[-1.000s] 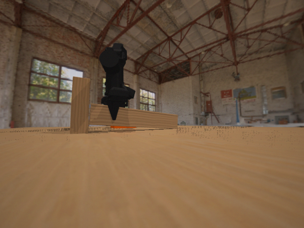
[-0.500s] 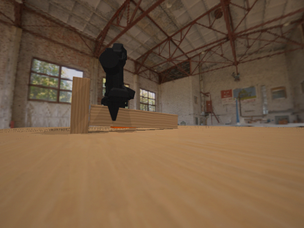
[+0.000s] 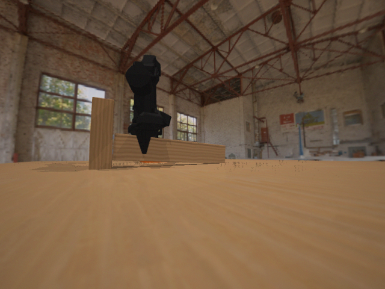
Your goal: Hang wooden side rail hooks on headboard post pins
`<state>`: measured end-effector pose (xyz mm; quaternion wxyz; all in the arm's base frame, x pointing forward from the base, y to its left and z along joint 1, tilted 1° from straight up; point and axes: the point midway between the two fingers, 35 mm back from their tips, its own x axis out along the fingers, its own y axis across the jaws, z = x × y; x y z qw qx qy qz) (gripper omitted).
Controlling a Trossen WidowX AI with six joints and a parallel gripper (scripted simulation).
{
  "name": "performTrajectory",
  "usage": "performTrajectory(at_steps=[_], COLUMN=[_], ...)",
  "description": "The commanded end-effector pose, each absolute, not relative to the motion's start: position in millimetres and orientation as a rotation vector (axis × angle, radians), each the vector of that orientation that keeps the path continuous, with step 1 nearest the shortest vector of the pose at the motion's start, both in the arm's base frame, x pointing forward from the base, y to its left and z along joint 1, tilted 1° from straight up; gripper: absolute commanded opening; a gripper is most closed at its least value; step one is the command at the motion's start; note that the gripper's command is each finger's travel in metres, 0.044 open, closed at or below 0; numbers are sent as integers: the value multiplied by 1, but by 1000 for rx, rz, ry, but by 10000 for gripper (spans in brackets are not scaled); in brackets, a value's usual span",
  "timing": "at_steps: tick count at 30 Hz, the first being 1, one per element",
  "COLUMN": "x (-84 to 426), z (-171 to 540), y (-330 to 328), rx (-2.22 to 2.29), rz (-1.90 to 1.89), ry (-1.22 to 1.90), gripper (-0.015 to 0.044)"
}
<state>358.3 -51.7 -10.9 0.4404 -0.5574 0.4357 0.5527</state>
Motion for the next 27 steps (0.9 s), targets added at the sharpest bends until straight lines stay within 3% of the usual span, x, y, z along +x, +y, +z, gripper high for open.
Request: performTrajectory(at_steps=[1, 19, 27], x=[360, 360, 358], z=[-11, -14, -13], y=[-53, -53, -52], rx=[-1390, -1390, -1382], rz=[1364, 1364, 1375], ry=[1084, 1084, 1084], gripper=[0, 0, 210])
